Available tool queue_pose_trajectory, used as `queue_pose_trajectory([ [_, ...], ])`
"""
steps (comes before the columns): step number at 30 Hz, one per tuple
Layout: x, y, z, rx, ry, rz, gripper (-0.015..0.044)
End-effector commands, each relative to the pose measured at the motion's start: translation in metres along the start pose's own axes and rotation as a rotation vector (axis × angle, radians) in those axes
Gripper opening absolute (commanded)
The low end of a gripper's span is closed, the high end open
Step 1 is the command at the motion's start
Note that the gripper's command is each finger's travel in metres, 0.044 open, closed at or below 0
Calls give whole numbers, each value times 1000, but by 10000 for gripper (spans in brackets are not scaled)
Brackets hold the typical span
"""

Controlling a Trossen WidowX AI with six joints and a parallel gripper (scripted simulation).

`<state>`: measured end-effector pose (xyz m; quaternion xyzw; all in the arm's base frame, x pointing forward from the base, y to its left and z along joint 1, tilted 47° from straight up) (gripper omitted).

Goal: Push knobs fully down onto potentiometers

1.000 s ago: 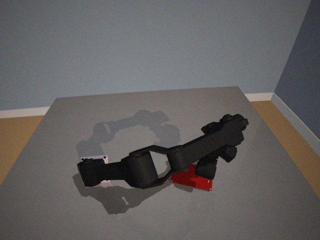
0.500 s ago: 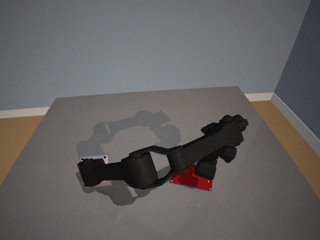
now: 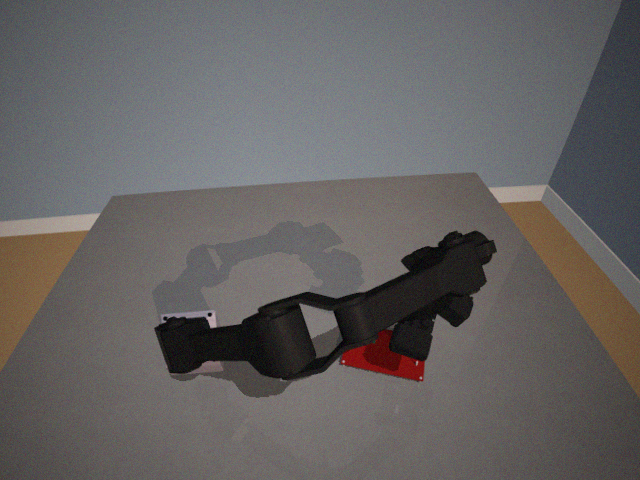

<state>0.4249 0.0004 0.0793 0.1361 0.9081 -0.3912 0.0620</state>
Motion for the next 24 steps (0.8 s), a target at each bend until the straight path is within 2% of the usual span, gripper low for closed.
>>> queue_pose_trajectory([
  [1, -1, -1, 0, 4, -3, -3, 0],
  [24, -1, -1, 2, 4, -3, -3, 0],
])
Point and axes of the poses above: the point midway between the two fingers, 35 mm back from their tips, its own z axis out along the fingers, its own y axis across the jaws, x = y × z, the point moved 2 cm from there along -z, back along the fingers, and after that the axes turned 13 degrees about -z, right-handed, at the moved point
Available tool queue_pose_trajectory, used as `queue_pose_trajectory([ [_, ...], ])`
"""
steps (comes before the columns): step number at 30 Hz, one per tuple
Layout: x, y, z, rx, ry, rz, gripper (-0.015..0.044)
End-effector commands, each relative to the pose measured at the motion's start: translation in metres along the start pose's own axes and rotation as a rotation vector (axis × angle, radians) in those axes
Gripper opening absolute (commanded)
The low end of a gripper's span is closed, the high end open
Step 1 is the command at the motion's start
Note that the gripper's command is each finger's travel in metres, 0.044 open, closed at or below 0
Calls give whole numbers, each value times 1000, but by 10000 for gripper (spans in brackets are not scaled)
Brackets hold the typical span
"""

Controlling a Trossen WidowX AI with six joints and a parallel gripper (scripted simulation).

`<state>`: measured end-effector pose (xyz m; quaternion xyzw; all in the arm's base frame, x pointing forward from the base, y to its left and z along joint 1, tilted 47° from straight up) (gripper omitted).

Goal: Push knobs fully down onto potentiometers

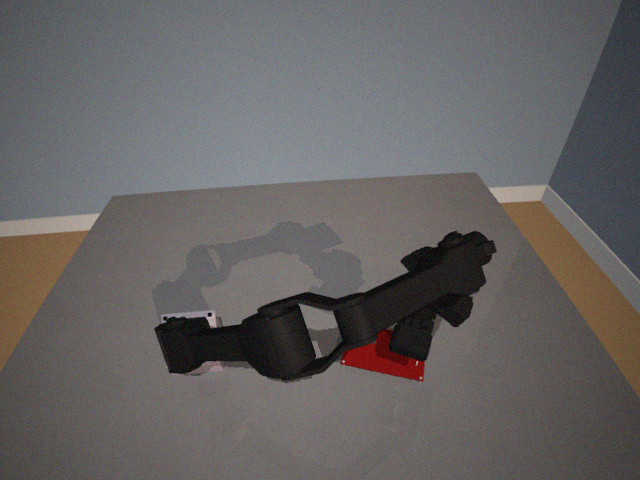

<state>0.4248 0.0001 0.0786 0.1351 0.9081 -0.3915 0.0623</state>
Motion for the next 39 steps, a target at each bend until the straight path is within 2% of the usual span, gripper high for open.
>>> queue_pose_trajectory([
  [1, -1, -1, 1, 4, -2, -1, 0],
  [39, -1, -1, 8, 4, -2, -1, 0],
])
Point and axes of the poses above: the point midway between the two fingers, 35 mm back from their tips, its own z axis out along the fingers, its own y axis across the jaws, x = y × z, the point moved 2 cm from there along -z, back along the fingers, and after that the axes turned 13 degrees about -z, right-handed, at the moved point
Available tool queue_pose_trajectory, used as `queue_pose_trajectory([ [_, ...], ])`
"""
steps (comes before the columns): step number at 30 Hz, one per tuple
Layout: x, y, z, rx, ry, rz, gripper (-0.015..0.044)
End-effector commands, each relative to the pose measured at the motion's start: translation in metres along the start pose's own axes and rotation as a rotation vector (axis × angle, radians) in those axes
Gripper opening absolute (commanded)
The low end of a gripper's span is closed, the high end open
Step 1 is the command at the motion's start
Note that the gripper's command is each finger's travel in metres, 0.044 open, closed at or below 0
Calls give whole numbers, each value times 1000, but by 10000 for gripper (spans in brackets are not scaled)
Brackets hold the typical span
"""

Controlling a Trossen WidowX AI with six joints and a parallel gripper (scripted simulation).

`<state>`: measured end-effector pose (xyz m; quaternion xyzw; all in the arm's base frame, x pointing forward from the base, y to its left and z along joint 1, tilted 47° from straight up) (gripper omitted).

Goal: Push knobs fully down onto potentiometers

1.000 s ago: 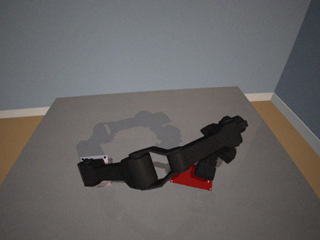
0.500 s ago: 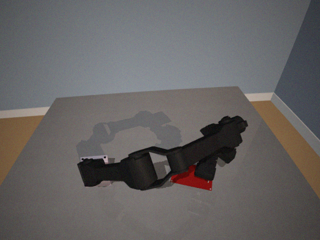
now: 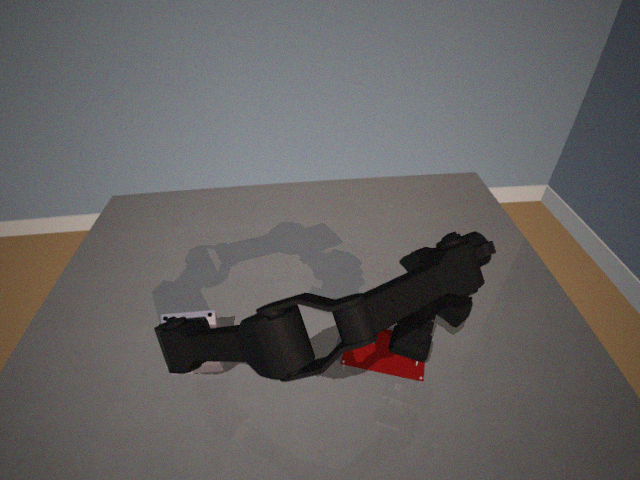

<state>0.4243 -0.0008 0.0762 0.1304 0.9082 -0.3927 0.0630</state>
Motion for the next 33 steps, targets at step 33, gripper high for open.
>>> queue_pose_trajectory([
  [33, -2, -2, 10, 3, 3, 7, 0],
])
Point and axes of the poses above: the point midway between the two fingers, 35 mm back from their tips, its own z axis out along the fingers, its own y axis across the jaws, x = y × z, the point moved 2 cm from there along -z, back along the fingers, and after that the axes turned 13 degrees about -z, right-handed, at the moved point
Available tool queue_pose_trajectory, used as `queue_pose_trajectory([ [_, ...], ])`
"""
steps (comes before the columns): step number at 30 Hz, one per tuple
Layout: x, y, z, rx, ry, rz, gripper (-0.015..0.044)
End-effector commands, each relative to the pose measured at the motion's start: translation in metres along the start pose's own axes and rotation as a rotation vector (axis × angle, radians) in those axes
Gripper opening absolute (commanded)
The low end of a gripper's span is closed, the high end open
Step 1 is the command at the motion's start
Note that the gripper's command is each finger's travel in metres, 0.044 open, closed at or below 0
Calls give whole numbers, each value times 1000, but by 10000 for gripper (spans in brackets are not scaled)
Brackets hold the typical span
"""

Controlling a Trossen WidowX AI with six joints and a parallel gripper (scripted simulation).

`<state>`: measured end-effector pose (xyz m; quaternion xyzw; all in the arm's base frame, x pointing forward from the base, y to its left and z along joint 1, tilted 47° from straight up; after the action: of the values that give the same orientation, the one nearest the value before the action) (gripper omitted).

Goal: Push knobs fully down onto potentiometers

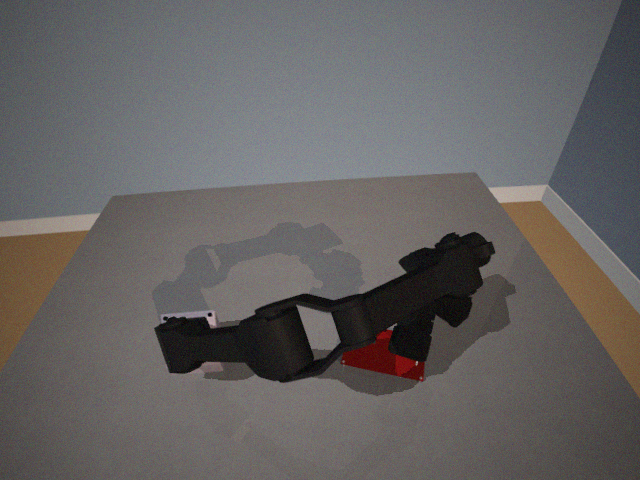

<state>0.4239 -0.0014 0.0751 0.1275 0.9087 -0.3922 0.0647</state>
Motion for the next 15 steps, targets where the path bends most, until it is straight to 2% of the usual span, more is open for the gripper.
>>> queue_pose_trajectory([
  [1, -2, -2, 9, 5, 8, 11, 0],
  [15, -2, -2, 11, 5, 8, 11, 0],
])
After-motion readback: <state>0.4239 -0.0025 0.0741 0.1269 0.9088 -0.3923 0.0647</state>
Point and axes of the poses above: the point midway between the two fingers, 35 mm back from their tips, its own z axis out along the fingers, its own y axis across the jaws, x = y × z, the point moved 2 cm from there along -z, back along the fingers, and after that the axes turned 13 degrees about -z, right-handed, at the moved point
